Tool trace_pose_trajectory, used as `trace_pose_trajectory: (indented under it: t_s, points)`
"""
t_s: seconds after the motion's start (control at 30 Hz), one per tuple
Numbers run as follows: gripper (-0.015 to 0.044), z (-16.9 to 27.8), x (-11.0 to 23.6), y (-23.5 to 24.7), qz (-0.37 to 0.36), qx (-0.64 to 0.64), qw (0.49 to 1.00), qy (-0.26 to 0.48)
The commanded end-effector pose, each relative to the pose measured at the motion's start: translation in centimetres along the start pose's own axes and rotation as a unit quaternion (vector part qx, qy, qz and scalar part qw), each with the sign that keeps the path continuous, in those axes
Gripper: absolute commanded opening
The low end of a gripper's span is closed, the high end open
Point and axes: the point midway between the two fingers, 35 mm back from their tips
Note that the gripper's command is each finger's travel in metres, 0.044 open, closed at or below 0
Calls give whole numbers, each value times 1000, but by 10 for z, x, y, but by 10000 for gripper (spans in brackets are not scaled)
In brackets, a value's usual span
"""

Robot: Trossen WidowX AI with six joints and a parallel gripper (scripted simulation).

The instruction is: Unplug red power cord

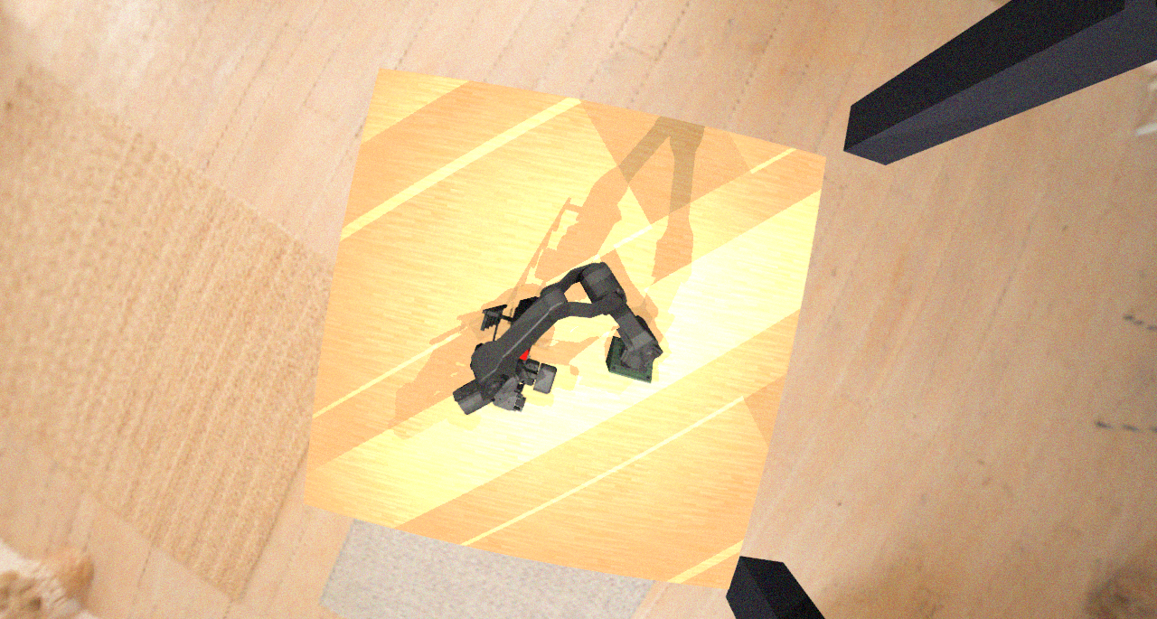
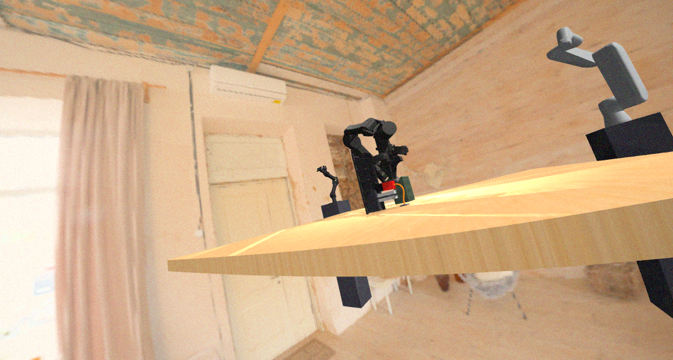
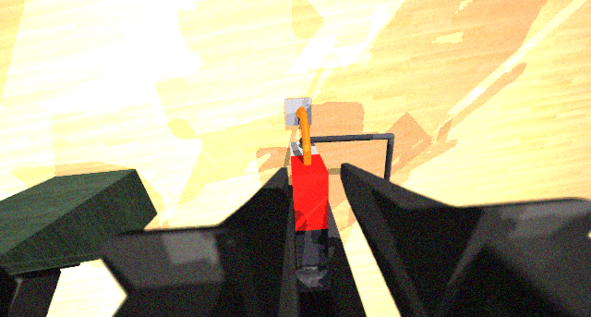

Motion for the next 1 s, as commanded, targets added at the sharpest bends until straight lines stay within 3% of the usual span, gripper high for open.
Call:
trace_pose_trajectory:
  t_s: [0.0,0.7,0.83,0.97]
  points:
    - [160,6,0,3,0,4,1000,3]
    - [160,18,-13,6,0,4,1000,4]
    - [55,18,-10,6,-1,0,1000,1]
    - [28,18,-10,6,-1,0,1000,1]
Point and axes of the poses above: the point midway between the two fingers, 35 mm back from their tips, its own x axis back along the fingers, its own y axis across the jaws, z = x × y, and after that the axes turned 14 degrees about x, right-handed
